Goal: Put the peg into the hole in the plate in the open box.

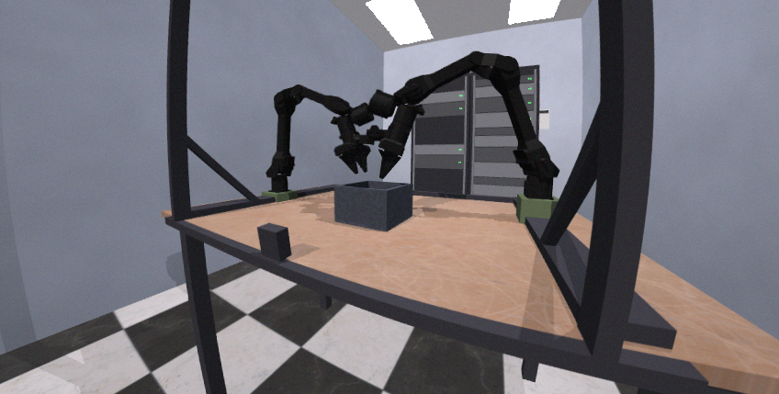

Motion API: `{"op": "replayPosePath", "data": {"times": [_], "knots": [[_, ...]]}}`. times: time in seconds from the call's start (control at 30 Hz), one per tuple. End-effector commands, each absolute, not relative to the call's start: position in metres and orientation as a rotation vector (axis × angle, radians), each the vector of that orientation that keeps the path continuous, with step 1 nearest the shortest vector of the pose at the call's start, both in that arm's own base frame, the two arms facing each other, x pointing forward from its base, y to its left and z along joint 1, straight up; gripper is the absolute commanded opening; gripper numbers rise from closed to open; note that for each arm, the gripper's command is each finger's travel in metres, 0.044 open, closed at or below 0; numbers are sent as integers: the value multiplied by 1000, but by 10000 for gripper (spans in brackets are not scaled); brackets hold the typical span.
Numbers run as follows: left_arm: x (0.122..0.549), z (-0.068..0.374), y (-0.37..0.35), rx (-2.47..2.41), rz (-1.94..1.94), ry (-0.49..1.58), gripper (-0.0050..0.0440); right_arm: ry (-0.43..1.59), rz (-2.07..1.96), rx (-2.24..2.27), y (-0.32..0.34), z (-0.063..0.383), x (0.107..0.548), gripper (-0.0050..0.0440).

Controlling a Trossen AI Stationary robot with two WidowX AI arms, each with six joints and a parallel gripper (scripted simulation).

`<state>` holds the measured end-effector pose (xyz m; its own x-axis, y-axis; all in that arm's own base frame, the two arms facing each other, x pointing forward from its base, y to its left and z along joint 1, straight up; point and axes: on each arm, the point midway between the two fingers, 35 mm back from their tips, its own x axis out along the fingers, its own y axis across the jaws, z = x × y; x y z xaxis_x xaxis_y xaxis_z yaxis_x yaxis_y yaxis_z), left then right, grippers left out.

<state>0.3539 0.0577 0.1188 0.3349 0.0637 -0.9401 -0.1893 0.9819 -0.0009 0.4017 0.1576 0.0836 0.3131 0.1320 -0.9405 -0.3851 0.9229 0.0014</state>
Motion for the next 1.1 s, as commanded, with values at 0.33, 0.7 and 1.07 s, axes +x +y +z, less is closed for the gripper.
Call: {"op": "replayPosePath", "data": {"times": [0.33, 0.7, 1.07], "knots": [[359, 111, 73, -577, 411, 1245, 170, 1023, 279, -152, 111, 139, 388, 440], [356, 90, 92, -1185, 732, 1231, 170, 852, 189, -81, 62, 171, 359, 440], [346, 67, 103, -1645, 982, 1171, 170, 713, 111, -38, 28, 187, 331, 440]]}}
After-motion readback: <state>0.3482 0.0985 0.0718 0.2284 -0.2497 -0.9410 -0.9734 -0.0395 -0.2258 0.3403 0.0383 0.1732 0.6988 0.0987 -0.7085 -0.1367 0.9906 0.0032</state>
